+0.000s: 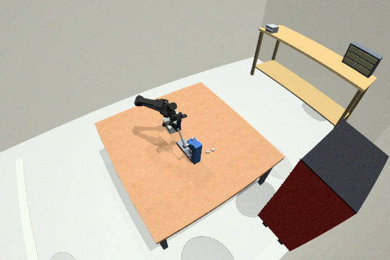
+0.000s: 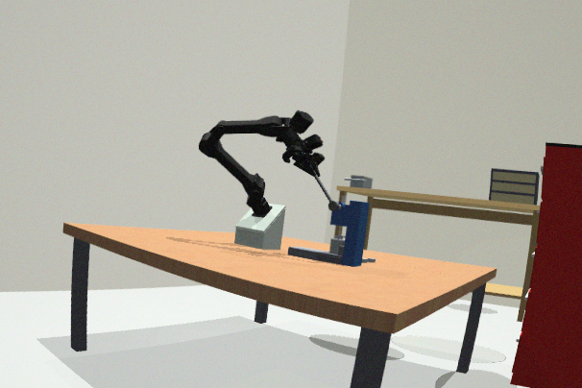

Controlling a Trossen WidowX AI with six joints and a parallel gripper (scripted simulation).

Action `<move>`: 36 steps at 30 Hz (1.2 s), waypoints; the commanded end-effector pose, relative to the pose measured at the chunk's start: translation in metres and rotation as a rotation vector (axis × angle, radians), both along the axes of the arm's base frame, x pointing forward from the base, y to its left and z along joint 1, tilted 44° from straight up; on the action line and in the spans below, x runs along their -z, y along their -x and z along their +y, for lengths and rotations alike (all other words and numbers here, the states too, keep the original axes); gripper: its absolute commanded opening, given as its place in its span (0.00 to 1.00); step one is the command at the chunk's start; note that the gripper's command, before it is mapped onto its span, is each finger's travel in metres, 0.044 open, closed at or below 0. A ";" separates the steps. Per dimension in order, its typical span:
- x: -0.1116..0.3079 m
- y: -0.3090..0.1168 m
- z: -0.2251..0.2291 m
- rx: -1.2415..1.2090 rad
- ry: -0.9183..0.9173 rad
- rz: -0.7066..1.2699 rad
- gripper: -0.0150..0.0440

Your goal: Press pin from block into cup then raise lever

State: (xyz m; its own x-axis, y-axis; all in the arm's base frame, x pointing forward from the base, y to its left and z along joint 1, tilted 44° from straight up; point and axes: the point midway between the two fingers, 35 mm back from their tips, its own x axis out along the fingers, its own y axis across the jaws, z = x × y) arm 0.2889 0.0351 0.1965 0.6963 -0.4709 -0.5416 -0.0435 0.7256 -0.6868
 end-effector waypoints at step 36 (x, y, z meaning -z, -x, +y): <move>-0.021 -0.052 0.021 0.004 -0.004 -0.010 0.25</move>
